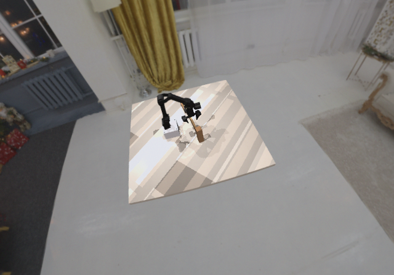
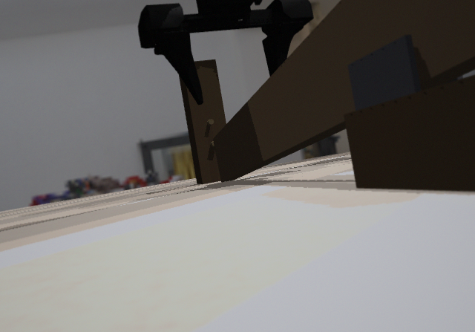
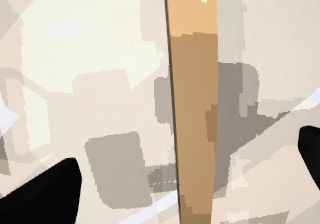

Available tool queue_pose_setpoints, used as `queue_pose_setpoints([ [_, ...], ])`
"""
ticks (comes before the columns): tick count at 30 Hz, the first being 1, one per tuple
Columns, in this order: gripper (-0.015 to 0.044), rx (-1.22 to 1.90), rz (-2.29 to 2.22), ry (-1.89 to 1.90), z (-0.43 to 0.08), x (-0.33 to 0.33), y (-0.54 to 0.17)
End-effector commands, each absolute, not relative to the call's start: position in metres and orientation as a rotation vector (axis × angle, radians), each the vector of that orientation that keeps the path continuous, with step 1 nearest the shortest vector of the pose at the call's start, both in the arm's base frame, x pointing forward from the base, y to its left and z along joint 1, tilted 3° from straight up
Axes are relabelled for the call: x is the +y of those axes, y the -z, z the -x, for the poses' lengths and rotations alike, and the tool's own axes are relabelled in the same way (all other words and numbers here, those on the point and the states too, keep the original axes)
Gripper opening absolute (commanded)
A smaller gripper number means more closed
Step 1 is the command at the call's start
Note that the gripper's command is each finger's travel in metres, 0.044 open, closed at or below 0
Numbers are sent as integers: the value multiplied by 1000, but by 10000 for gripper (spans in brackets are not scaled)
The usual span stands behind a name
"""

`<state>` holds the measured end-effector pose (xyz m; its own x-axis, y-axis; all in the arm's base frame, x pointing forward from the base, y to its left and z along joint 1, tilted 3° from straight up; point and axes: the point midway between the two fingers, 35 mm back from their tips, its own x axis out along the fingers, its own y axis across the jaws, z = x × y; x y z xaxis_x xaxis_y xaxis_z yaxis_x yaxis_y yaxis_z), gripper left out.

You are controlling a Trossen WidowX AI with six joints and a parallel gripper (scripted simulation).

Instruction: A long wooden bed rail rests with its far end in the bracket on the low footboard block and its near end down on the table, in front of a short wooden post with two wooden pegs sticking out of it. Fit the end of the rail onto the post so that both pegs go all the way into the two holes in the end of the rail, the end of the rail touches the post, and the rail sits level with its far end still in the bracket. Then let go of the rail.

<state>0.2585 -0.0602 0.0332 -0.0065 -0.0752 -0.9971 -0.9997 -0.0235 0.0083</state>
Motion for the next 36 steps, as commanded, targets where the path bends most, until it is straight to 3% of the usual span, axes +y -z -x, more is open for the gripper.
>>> queue_pose_setpoints([
  [1,440,1252,1245,-1148,-262,-65,-34],
  [36,440,1252,1245,-1148,-264,-68,15],
])
